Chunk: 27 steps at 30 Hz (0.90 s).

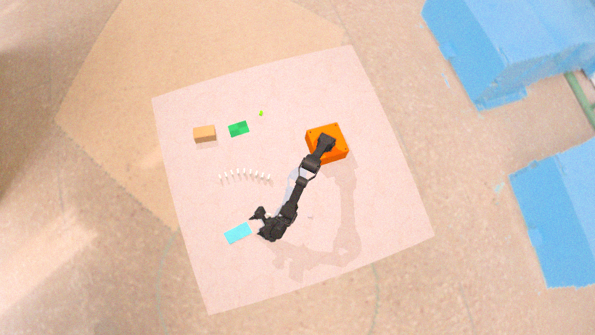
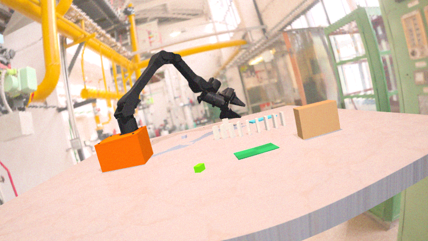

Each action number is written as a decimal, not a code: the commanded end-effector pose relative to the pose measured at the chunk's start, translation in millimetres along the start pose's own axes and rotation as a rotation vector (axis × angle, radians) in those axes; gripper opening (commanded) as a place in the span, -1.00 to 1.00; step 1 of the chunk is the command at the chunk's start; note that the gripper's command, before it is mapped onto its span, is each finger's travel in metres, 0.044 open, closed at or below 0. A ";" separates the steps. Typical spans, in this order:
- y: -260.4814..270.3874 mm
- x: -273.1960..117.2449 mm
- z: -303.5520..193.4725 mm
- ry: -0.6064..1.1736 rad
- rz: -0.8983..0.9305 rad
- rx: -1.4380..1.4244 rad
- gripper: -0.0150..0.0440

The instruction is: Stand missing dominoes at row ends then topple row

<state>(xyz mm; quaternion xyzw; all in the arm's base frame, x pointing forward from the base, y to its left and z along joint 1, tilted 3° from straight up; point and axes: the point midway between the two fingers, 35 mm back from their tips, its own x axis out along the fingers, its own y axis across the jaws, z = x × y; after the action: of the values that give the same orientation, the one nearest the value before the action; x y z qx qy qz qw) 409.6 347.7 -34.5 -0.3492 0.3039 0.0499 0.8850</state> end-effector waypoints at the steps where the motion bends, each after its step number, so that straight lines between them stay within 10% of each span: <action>1: -31.5 -30.7 -6.3 0.307 0.534 -0.347 1.00; 27: -59.1 -77.6 -31.9 0.503 0.808 -0.445 1.00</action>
<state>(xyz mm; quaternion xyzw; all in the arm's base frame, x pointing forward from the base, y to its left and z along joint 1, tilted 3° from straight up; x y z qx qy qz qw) 355.8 292.6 20.8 -0.3907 0.5906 0.3479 0.6144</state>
